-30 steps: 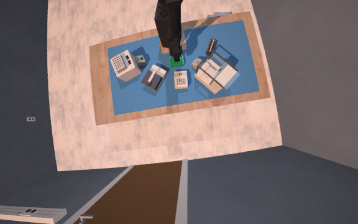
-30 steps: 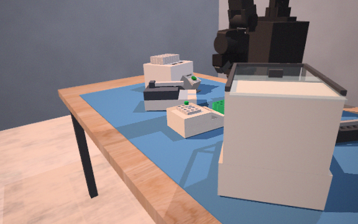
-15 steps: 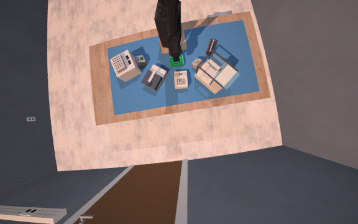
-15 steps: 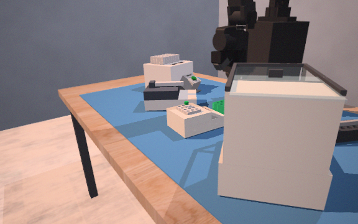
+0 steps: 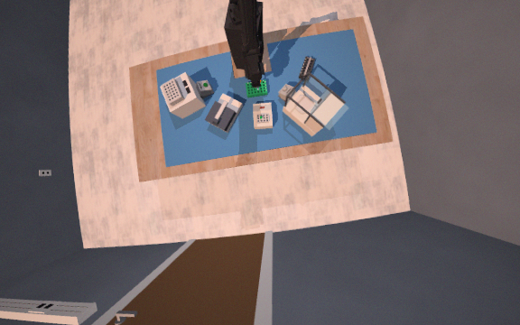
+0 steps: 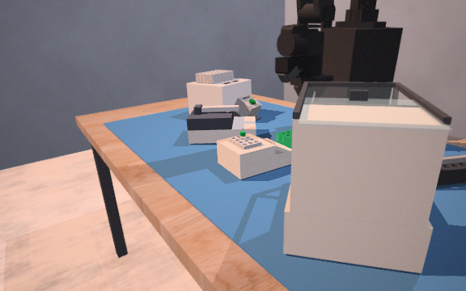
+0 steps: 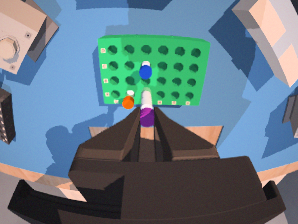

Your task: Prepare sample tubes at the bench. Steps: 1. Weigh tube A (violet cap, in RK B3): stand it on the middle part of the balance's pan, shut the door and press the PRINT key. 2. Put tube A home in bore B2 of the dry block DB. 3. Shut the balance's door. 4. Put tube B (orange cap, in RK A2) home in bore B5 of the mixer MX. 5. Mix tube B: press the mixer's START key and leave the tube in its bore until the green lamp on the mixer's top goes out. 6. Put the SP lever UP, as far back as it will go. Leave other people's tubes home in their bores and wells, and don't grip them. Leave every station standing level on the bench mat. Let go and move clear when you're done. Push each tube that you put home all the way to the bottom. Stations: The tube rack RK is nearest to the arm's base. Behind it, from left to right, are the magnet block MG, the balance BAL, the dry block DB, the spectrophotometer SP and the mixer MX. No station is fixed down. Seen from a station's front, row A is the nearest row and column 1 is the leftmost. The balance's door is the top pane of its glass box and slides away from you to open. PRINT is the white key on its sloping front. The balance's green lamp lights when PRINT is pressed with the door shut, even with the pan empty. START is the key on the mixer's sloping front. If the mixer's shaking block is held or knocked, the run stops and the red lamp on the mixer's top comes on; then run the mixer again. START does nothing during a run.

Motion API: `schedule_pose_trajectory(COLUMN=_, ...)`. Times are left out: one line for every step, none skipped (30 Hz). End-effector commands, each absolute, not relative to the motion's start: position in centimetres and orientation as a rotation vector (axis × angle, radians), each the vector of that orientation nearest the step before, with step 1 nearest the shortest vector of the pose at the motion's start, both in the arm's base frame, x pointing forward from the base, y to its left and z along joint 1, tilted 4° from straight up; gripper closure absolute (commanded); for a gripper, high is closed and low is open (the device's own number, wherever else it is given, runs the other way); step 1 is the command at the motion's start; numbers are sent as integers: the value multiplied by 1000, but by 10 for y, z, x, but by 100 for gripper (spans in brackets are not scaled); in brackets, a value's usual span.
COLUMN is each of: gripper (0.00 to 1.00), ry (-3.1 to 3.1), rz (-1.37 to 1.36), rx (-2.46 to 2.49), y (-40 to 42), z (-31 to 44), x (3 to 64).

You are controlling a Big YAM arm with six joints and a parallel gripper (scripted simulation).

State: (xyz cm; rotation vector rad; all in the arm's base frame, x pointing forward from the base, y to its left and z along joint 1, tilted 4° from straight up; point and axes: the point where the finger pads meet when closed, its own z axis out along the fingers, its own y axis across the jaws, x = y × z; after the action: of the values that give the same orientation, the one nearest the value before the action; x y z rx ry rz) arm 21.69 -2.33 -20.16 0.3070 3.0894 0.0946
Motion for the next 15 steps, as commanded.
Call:
schedule_pose_trajectory(gripper=91, ry=3104, rz=98, rx=308, y=-25, z=-195, x=208)
schedule_pose_trajectory(gripper=91, ry=3104, rz=98, rx=308, y=-25, z=-195, x=208)
schedule_pose_trajectory(gripper=91, ry=3117, rz=100, rx=310, y=-24, z=-197, x=204)
schedule_pose_trajectory(gripper=91, ry=3124, rz=101, rx=311, y=-24, z=-199, x=202)
schedule_pose_trajectory(gripper=91, ry=3124, rz=101, rx=311, y=-24, z=-200, x=202)
schedule_pose_trajectory(gripper=91, ry=3126, rz=101, rx=309, y=-23, z=-200, x=202)
schedule_pose_trajectory(gripper=91, ry=3125, rz=101, rx=309, y=-23, z=-200, x=202)
schedule_pose_trajectory(gripper=91, ry=3125, rz=101, rx=309, y=-24, z=-200, x=202)
schedule_pose_trajectory(gripper=91, ry=3125, rz=101, rx=309, y=-24, z=-200, x=202)
schedule_pose_trajectory(gripper=91, ry=3125, rz=101, rx=309, y=-24, z=-200, x=202)
schedule_pose_trajectory(gripper=91, ry=3125, rz=101, rx=309, y=-24, z=-200, x=202)
schedule_pose_trajectory(gripper=91, ry=3125, rz=101, rx=309, y=-24, z=-200, x=202)
schedule_pose_trajectory(gripper=91, ry=3125, rz=101, rx=309, y=-24, z=-200, x=202)
schedule_pose_trajectory(gripper=91, ry=3125, rz=101, rx=309, y=-24, z=-200, x=202)
schedule_pose_trajectory(gripper=91, ry=3125, rz=101, rx=309, y=-24, z=-200, x=202)
